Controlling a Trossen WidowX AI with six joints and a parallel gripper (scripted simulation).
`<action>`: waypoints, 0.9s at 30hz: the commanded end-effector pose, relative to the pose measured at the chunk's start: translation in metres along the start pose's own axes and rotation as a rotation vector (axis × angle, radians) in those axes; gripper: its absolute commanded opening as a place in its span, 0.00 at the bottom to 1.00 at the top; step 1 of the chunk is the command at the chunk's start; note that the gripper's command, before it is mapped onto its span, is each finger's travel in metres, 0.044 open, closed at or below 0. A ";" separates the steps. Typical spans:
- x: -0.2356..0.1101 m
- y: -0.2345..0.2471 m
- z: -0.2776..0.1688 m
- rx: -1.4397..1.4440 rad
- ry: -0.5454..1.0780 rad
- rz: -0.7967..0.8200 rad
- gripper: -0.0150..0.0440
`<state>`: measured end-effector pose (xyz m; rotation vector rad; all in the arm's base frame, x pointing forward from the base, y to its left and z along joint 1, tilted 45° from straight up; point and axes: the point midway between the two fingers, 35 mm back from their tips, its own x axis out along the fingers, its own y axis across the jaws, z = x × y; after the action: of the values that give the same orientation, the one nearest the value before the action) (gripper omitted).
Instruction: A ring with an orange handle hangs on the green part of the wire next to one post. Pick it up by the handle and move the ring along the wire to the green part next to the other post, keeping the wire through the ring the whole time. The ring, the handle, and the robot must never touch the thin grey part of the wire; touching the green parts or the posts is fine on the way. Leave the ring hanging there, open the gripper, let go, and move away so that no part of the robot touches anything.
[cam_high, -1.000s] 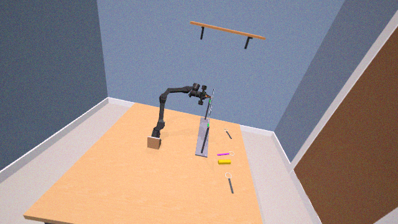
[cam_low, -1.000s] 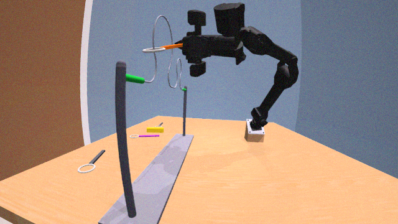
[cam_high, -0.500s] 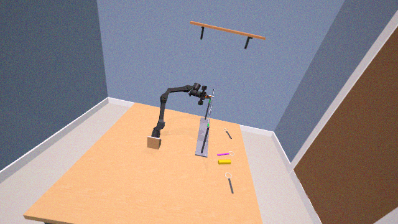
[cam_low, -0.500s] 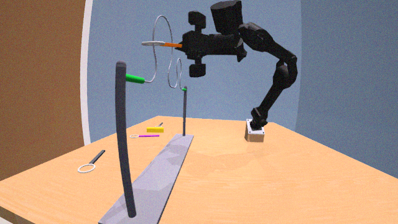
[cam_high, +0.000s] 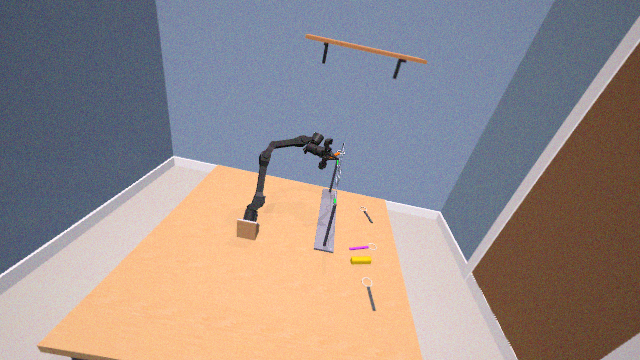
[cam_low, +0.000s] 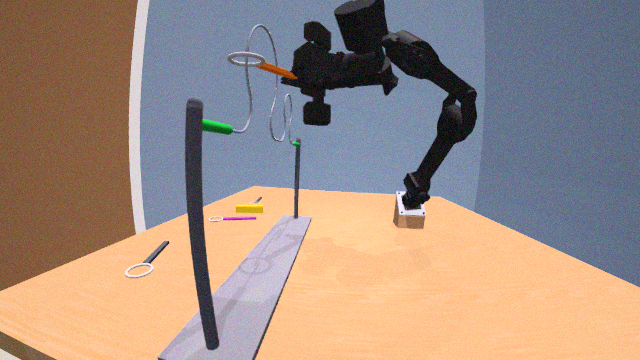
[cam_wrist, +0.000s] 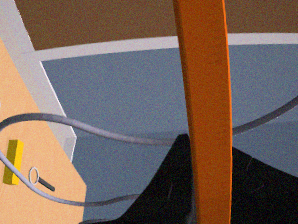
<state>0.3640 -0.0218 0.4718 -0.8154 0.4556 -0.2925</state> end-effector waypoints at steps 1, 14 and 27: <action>0.000 0.000 0.000 0.054 -0.002 0.020 0.00; 0.000 0.007 0.001 0.200 -0.008 0.095 0.00; -0.001 0.013 0.003 0.344 -0.014 0.170 0.00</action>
<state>0.3659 -0.0112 0.4628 -0.4841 0.4489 -0.2050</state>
